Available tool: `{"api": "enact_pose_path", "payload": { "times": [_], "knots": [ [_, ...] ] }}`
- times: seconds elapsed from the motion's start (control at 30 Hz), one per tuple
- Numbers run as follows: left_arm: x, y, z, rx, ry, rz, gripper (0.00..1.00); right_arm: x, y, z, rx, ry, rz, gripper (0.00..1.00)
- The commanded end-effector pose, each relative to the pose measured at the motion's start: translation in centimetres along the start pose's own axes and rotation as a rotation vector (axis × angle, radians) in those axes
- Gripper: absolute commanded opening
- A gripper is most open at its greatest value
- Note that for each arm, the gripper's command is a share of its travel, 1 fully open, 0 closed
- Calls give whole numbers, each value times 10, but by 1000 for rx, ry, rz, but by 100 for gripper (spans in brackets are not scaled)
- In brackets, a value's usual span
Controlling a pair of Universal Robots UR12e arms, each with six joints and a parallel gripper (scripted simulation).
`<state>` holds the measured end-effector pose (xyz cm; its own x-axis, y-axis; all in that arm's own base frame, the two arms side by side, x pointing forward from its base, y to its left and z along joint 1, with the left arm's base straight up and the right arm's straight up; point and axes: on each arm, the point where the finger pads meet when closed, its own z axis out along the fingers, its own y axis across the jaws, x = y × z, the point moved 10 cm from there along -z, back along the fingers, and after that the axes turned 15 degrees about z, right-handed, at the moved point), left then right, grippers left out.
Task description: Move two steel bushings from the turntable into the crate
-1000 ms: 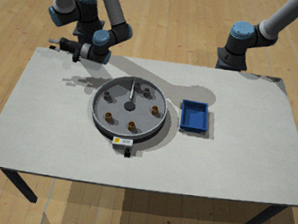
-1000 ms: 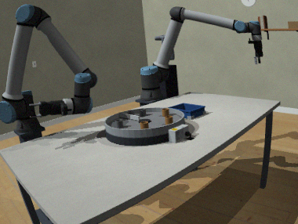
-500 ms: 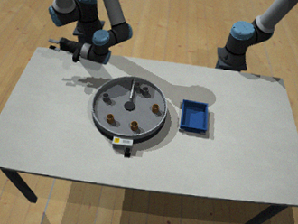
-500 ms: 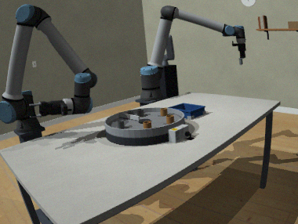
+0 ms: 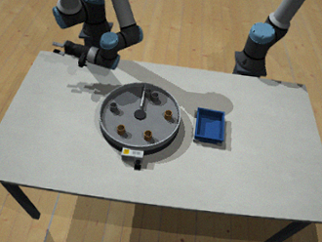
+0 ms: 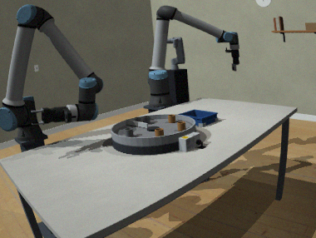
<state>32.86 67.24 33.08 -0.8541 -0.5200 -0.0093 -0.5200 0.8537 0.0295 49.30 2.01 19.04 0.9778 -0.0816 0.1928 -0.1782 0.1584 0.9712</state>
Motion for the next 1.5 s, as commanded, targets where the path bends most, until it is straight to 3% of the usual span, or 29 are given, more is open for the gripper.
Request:
{"api": "enact_pose_path", "payload": {
  "times": [0.0,0.37,0.43,0.7,0.93,1.47],
  "knots": [
    [84,52,12,4,0,-175,100,0,0,0,0,0,1,100],
    [216,93,37,16,12,-505,100,0,0,0,0,0,1,100],
    [216,93,37,16,12,-505,100,0,0,0,0,0,1,100],
    [270,101,47,22,17,-648,100,0,0,0,0,0,1,100],
    [295,103,52,24,19,-713,100,0,0,0,0,0,1,100],
    [304,103,54,25,20,-737,100,0,0,0,1,-1,2,100]
  ]
}}
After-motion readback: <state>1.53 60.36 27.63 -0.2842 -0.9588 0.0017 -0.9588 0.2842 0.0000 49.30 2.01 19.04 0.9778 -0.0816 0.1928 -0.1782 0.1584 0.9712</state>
